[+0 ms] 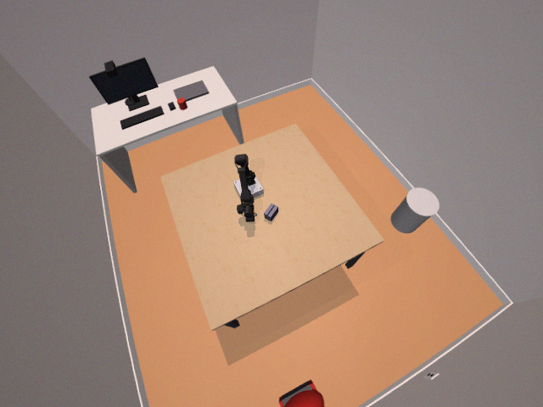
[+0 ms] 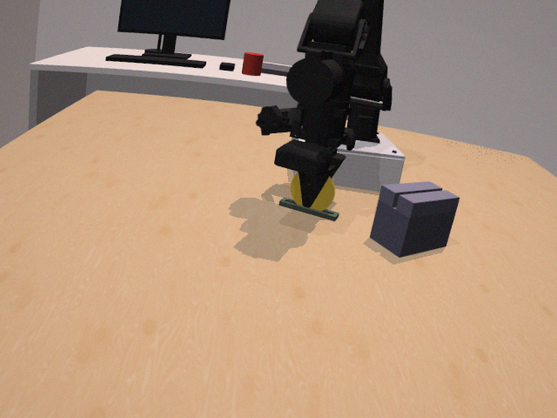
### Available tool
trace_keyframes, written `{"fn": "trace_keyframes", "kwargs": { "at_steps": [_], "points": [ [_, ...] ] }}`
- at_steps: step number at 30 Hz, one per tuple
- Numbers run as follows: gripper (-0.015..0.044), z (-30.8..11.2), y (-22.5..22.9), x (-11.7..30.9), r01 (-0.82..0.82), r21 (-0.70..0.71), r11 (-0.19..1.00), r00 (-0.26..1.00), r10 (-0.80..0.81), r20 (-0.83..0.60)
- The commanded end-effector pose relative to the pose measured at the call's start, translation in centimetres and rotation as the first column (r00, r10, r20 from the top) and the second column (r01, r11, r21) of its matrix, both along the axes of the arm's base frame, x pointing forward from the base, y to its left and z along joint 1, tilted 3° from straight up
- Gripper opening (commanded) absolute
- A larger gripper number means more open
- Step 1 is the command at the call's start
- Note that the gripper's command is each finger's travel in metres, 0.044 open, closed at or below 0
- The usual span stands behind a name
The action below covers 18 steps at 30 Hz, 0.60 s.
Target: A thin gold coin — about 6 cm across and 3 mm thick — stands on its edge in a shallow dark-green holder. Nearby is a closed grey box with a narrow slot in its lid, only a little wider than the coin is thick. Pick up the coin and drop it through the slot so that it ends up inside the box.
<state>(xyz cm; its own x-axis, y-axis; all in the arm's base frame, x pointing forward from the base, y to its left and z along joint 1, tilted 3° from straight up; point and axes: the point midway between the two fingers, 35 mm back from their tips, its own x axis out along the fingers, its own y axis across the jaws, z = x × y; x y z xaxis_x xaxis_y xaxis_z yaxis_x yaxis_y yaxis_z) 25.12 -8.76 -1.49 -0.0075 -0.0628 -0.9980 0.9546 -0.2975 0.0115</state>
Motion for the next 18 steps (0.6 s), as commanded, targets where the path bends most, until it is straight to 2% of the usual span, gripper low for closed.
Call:
{"fn": "trace_keyframes", "kwargs": {
  "at_steps": [1, 3, 18],
  "points": [
    [0.0029, -0.1, 0.1, 0.0, -0.005, 0.005, 1.0, 1.0, 0.005, 0.003],
    [0.0, -0.1, 0.1, 0.0, -0.005, 0.005, 1.0, 1.0, 0.005, 0.003],
    [0.0, 1.5, 0.1, 0.3, -0.005, 0.005, 1.0, 1.0, 0.005, 0.003]
  ]
}}
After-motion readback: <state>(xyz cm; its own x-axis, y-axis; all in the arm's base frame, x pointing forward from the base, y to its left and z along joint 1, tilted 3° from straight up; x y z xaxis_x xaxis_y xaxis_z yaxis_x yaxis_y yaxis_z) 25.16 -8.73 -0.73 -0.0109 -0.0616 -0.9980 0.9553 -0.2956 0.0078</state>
